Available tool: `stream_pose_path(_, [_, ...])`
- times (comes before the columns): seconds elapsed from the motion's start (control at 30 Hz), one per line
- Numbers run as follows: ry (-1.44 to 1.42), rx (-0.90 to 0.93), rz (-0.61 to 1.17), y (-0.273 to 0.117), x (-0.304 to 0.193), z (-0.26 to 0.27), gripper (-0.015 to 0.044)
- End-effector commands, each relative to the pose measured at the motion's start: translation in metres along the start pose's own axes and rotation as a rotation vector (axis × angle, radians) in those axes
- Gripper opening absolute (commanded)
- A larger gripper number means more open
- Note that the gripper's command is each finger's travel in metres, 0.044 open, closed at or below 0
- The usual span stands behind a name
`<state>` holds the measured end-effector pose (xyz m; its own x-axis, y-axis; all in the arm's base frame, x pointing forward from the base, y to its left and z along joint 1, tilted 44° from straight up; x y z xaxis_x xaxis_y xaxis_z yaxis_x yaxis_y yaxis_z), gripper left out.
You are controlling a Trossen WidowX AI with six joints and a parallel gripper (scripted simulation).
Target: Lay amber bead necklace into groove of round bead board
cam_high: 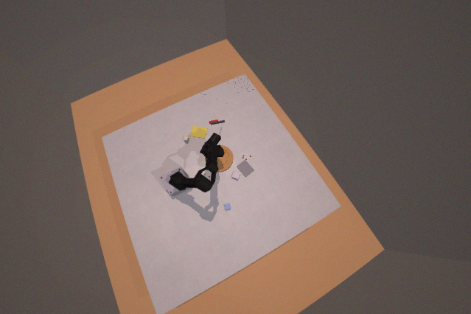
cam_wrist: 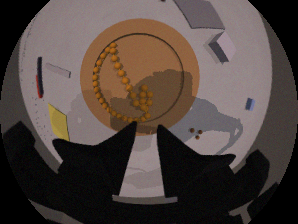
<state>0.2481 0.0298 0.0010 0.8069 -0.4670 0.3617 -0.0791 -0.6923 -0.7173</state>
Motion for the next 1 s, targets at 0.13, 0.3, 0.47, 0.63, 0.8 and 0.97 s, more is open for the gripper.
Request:
stream_pose_path(0.13, [0.044, 0.003, 0.004, 0.003, -0.003, -0.003, 0.0120])
stream_pose_path(0.3, [0.044, 0.002, 0.003, 0.016, -0.003, -0.003, 0.0120])
stream_pose_path(0.47, [0.049, 0.013, 0.000, 0.010, -0.001, -0.001, 0.0120])
stream_pose_path(0.63, [0.048, 0.010, 0.001, 0.018, -0.002, -0.001, 0.0120])
stream_pose_path(0.8, [0.046, 0.007, 0.002, 0.026, -0.002, -0.001, 0.0120])
stream_pose_path(0.97, [0.045, 0.004, 0.002, 0.033, -0.003, -0.002, 0.0120])
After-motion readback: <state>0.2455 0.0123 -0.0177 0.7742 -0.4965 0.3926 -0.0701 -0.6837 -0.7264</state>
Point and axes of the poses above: the point midway between the two fingers, 35 mm back from their tips, its own y axis out along the fingers, its own z axis across the jaws, x = y × z, the point moved 9 cm from there along -y, back along the fingers, and after that the axes turned 10 degrees about y, right-handed, at the moved point
